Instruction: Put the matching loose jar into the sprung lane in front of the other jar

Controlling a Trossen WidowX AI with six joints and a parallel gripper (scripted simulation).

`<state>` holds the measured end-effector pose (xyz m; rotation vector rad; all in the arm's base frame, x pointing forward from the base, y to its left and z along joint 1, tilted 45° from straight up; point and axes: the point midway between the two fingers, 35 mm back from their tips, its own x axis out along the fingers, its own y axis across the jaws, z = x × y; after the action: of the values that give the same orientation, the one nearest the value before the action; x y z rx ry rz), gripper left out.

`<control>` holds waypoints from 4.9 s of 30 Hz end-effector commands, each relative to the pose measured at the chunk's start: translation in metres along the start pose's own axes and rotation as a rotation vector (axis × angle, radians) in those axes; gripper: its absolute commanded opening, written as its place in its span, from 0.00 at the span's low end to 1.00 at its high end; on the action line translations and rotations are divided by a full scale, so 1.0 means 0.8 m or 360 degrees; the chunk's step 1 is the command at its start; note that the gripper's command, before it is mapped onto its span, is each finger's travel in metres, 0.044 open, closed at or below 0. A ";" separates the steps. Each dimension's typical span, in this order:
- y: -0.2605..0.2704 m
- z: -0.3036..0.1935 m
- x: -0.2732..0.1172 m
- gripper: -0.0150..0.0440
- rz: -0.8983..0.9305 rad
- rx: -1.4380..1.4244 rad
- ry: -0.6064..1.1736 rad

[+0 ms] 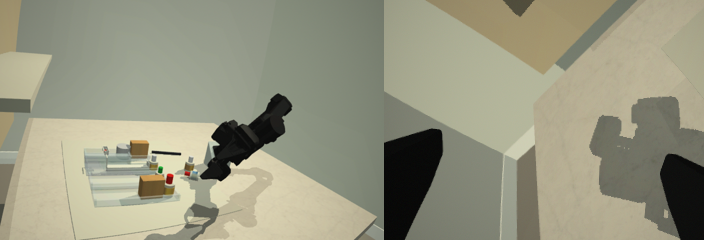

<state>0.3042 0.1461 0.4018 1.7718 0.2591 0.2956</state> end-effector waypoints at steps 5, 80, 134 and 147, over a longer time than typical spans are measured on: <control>-0.113 0.094 0.016 1.00 -0.0595 -0.0413 -0.0184; -0.439 0.192 -0.250 0.96 -0.2130 0.1023 0.0288; -0.337 0.269 -0.238 0.25 -0.1992 0.0358 0.0755; -0.360 0.285 -0.181 0.25 -0.1698 -0.0428 0.1291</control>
<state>0.2281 -0.0502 0.0663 1.0557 1.6242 0.1295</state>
